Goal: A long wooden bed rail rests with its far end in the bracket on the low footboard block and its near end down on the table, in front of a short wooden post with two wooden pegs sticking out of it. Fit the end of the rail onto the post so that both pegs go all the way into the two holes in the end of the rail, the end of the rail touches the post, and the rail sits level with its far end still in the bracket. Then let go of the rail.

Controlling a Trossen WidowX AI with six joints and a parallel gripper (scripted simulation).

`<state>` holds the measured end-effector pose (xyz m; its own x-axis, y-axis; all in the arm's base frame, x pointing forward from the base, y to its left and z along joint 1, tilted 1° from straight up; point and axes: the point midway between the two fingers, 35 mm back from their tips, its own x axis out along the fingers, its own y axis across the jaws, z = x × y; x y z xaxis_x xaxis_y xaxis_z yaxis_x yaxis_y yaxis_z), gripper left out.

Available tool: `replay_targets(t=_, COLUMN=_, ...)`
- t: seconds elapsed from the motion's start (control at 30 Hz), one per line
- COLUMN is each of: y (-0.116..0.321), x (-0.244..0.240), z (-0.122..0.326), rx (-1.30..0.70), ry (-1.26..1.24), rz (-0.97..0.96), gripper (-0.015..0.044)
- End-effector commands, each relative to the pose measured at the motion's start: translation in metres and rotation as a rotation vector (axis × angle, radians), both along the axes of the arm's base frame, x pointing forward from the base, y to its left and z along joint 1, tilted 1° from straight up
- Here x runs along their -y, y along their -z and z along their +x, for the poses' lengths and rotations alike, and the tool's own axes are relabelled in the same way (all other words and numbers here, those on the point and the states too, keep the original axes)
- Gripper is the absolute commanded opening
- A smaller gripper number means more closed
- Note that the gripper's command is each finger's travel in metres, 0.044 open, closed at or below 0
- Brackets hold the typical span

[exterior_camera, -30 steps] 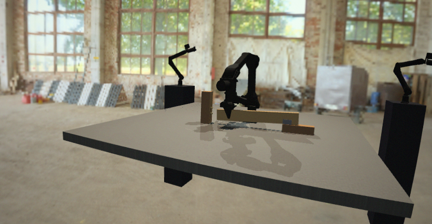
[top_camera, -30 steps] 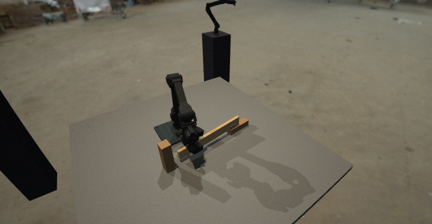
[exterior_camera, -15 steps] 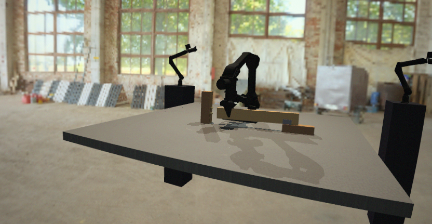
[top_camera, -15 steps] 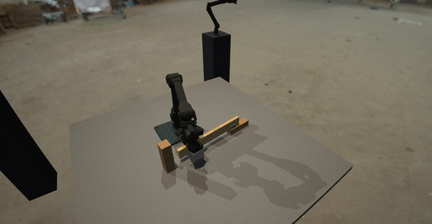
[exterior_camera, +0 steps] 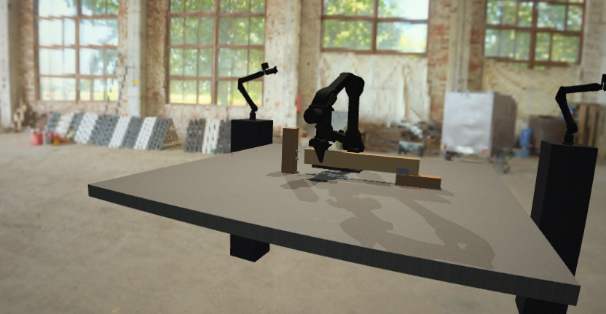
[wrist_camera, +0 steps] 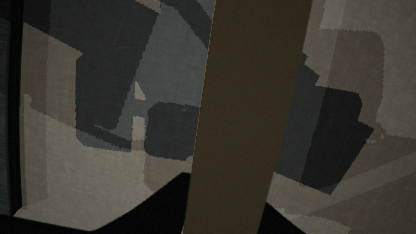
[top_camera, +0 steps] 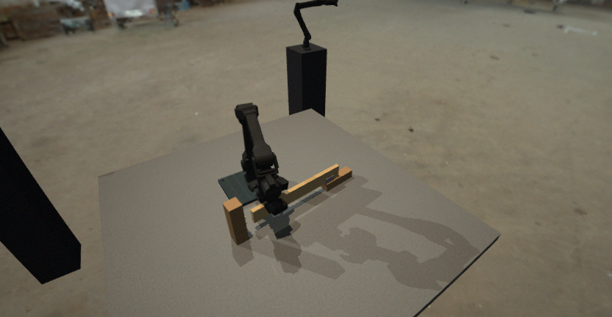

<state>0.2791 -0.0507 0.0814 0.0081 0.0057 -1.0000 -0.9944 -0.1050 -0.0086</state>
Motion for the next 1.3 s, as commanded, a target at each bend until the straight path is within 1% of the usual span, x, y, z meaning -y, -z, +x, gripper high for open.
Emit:
replay_targets(t=0.0, y=-0.0039, x=-0.0011, z=0.001, rx=0.005, ry=0.001, rz=0.008, gripper=0.0)
replay_targets(t=1.27, y=0.0004, x=-0.001, z=0.0, rx=0.005, ry=0.001, rz=0.008, gripper=0.0)
